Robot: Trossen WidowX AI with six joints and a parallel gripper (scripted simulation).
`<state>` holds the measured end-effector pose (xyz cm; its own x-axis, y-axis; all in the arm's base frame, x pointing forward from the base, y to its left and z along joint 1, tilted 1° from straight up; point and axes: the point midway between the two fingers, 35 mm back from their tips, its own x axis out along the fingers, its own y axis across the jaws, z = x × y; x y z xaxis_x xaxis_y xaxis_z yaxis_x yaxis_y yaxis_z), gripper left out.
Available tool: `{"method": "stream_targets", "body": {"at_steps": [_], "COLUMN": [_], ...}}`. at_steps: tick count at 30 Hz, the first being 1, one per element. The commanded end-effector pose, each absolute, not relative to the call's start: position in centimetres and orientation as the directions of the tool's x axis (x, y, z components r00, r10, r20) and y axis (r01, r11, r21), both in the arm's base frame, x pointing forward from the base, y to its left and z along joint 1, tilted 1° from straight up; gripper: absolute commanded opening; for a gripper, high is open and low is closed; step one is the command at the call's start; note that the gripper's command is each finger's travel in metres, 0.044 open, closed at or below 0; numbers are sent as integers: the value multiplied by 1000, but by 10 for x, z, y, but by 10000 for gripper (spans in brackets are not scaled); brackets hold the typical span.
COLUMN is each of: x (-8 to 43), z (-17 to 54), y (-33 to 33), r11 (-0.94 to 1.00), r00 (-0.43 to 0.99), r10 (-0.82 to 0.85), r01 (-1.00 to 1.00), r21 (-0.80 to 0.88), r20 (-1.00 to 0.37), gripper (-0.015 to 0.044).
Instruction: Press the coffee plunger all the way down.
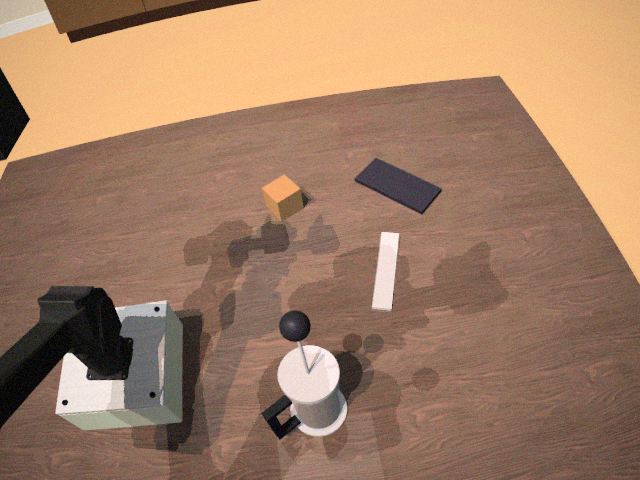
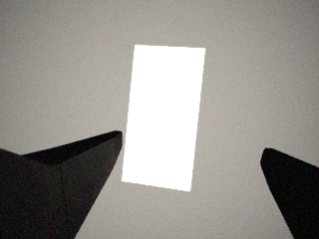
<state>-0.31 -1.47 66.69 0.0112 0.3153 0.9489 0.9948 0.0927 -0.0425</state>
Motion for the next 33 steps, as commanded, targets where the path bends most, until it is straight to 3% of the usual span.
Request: {"method": "stream_targets", "body": {"at_steps": [1,5,9,20,27,33], "x": [-3,2,21,78,152,195], "z": [666,656,632,589,516,461], "y": [-12,15,59,109,116,93], "r11": [97,132,187,158,242,396], "r00": [14,70,195,437,733,887], "r10": [323,406,530,607,556,422], "r01": [994,982,922,752,308,7], "r21": [-48,-135,-338,-640,-920,-918], "r20": [946,911,826,664,391,188], "gripper": [426,440,440,440,440,440]}}
